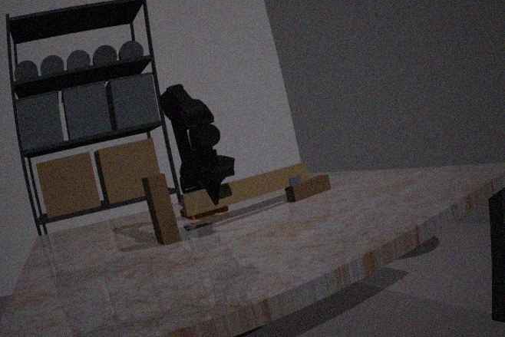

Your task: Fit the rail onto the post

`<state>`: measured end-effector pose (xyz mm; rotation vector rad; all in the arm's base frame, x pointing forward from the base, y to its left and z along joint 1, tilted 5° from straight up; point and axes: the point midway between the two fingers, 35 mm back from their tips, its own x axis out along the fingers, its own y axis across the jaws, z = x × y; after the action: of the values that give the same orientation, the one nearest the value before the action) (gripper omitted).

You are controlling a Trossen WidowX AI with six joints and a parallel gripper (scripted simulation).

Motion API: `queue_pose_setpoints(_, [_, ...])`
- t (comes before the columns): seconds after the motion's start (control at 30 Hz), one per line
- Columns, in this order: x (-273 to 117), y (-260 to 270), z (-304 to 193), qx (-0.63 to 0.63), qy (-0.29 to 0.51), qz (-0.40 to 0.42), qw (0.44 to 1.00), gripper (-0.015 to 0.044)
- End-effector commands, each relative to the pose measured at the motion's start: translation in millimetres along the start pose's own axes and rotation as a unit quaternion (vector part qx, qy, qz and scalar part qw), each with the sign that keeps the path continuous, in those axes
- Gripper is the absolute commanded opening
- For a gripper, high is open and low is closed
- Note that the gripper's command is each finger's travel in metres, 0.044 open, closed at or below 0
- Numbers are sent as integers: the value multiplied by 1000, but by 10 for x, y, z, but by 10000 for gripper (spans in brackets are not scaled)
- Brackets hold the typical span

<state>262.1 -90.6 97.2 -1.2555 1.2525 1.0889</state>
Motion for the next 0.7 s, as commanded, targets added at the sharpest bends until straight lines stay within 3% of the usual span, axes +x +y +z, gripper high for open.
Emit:
queue_pose_setpoints(0.0, [-4,0,-25,0,1,-2,1000,0])
queue_pose_setpoints(0.67, [2,8,-88,0,2,-2,1000,0])
